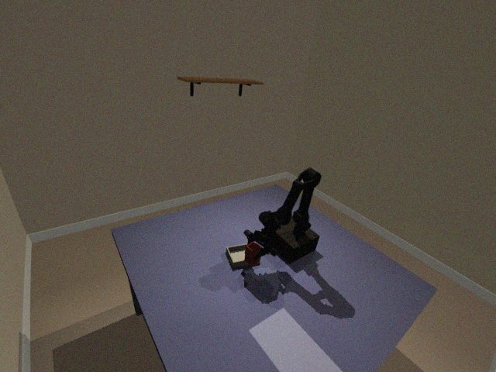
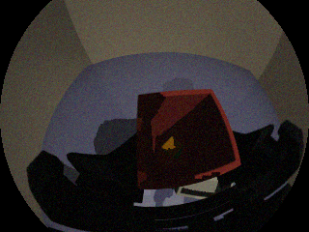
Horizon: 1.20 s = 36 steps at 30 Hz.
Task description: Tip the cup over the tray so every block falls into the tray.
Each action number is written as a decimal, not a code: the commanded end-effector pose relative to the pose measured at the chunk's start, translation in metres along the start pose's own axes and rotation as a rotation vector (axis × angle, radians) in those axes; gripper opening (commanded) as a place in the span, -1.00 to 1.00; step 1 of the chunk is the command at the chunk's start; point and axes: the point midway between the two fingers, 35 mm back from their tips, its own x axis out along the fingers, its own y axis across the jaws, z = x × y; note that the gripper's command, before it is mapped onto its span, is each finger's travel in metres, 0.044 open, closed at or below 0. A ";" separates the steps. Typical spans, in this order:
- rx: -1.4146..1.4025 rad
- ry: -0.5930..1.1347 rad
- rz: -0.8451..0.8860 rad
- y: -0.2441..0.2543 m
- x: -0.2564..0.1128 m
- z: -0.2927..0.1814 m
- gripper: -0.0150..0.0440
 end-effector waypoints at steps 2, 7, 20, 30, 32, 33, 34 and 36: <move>0.098 -0.003 -0.129 -0.035 0.000 0.004 -0.49; 0.206 -0.013 -0.274 -0.074 -0.007 0.004 -0.49; 0.379 -0.042 -0.375 -0.102 -0.013 0.003 -0.49; 0.595 -0.083 -0.372 -0.102 -0.011 0.002 -0.49; 0.638 -0.092 -0.371 -0.102 -0.010 0.002 -0.49; 0.660 -0.096 -0.370 -0.102 -0.010 0.002 -0.49; 0.681 -0.100 -0.370 -0.102 -0.010 0.002 -0.49; 0.725 -0.108 -0.368 -0.102 -0.009 0.002 -0.49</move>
